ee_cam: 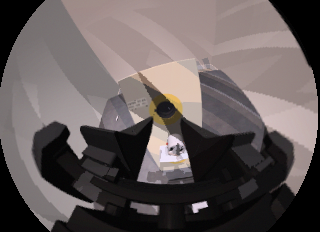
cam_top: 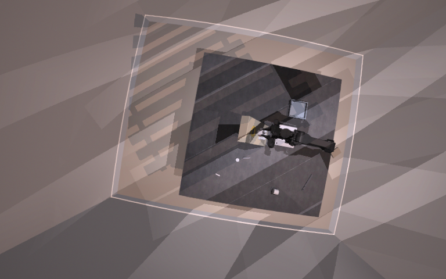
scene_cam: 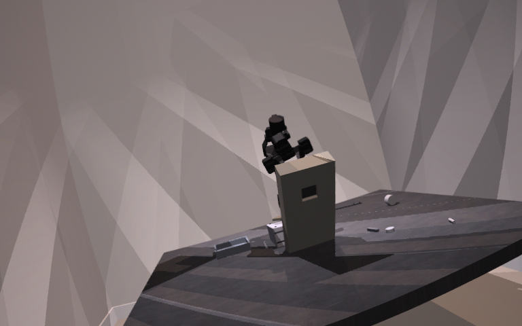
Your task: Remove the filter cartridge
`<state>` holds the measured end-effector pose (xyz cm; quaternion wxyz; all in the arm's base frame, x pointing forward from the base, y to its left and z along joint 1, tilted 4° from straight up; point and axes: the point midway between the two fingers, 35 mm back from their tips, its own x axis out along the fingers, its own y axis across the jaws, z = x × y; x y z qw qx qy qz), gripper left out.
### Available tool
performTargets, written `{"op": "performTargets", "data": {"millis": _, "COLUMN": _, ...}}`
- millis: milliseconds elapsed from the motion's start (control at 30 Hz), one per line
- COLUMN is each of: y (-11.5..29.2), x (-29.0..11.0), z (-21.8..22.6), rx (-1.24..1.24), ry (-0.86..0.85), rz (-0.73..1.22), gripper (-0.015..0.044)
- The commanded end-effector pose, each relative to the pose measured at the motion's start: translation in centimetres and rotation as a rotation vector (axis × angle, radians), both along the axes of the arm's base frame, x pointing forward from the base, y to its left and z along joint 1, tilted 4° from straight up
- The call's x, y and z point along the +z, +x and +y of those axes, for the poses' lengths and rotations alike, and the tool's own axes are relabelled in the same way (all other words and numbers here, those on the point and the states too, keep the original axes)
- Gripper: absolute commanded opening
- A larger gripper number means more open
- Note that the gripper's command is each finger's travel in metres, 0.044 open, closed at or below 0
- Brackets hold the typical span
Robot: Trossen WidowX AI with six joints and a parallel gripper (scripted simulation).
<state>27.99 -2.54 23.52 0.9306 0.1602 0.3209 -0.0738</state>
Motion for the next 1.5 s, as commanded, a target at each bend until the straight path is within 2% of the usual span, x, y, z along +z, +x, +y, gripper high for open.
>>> {"op": "performTargets", "data": {"millis": 0, "y": 0.2, "x": 3.9, "z": -0.1, "rx": 0.004, "ry": -0.004, "rz": -0.027, "gripper": 0.0283}}
{"op": "performTargets", "data": {"millis": 133, "y": 0.1, "x": 6.3, "z": -0.2, "rx": 0.002, "ry": -0.005, "rz": -0.034, "gripper": 0.0388}}
{"op": "performTargets", "data": {"millis": 233, "y": -0.4, "x": 3.7, "z": -0.2, "rx": 0.038, "ry": -0.042, "rz": 0.053, "gripper": 0.0309}}
{"op": "performTargets", "data": {"millis": 400, "y": -3.3, "x": -4.4, "z": -0.2, "rx": 0.191, "ry": -0.139, "rz": 0.343, "gripper": 0.0305}}
{"op": "performTargets", "data": {"millis": 467, "y": -4.3, "x": -6.4, "z": -0.1, "rx": 0.238, "ry": -0.157, "rz": 0.416, "gripper": 0.0305}}
{"op": "performTargets", "data": {"millis": 1467, "y": -2.4, "x": -10.3, "z": -0.1, "rx": 0.243, "ry": -0.159, "rz": 0.422, "gripper": 0.0305}}
